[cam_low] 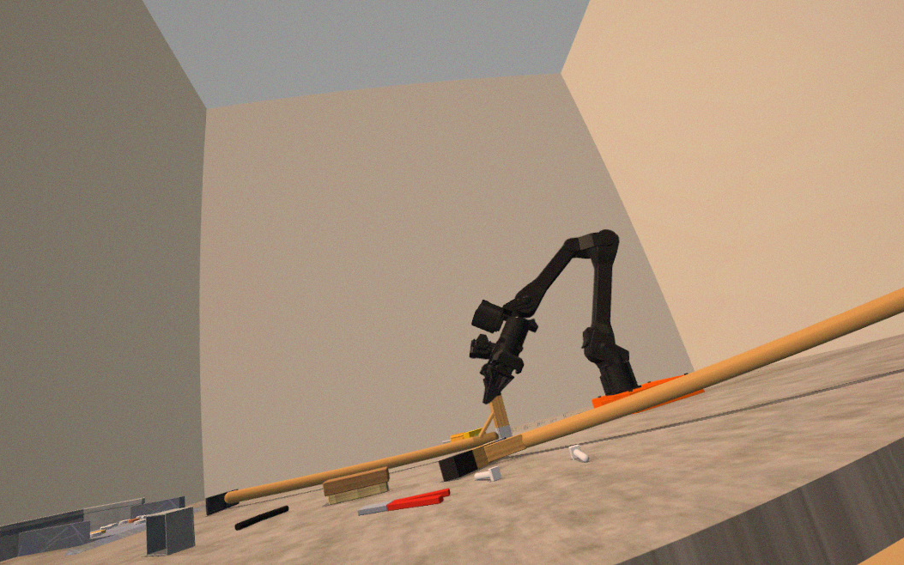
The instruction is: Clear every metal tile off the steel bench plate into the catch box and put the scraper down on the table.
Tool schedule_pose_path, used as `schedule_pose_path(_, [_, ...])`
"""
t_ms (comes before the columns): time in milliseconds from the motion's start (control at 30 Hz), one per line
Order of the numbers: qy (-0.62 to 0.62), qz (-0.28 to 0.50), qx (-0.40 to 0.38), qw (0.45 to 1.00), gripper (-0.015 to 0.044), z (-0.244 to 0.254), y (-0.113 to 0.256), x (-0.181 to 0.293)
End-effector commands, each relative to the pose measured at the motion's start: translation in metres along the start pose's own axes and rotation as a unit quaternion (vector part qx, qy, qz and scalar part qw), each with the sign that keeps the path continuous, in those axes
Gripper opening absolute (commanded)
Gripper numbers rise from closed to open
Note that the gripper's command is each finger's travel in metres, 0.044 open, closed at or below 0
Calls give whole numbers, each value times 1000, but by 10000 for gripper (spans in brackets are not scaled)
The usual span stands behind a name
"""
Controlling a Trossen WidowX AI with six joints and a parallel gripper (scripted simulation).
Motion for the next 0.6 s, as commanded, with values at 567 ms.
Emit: schedule_pose_path(567, [-2,-5,5,1000,0,-12,-11,-25])
Point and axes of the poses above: the point midway between the two fingers, 35 mm back from their tips, its own y axis back along the fingers, its own z axis across the jaws, x = y × z, the point moved 1 cm from there along y, back along the fingers, and after that the axes turned 10 degrees about y, right-handed, at the moved point
